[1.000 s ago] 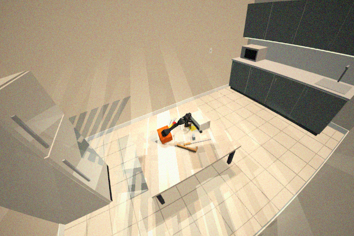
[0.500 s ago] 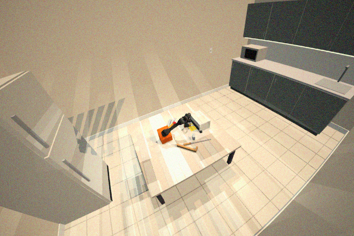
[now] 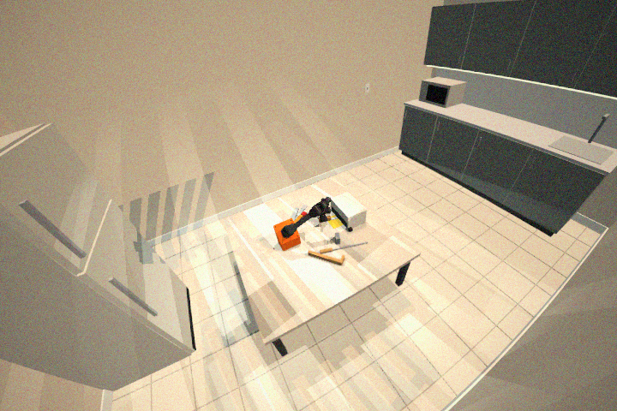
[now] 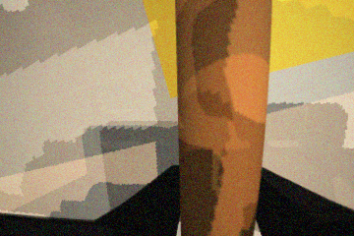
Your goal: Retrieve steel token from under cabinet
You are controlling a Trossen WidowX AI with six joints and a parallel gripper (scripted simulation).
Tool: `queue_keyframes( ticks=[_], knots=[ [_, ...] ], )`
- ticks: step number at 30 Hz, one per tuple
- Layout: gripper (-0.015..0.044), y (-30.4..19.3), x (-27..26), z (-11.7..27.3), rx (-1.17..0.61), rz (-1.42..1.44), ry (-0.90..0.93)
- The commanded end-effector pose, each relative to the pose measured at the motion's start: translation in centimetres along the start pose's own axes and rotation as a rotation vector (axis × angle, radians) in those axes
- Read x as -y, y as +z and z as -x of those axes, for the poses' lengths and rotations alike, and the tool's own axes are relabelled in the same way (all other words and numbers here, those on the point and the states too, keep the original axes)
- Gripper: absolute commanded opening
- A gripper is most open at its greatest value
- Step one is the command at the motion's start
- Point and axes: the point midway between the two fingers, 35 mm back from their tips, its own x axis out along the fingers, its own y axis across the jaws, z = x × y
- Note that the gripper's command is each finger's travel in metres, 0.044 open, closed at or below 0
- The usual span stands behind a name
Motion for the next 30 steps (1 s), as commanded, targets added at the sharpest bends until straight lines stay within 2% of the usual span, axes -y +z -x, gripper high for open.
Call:
queue_keyframes(
  ticks=[1, 30],
  knots=[
    [0.0, -0.7, 0.0, -0.1, -0.002, 0.0, -0.002],
    [0.0, -4.1, -0.1, -0.1, -0.003, 0.001, -0.002]
  ],
)
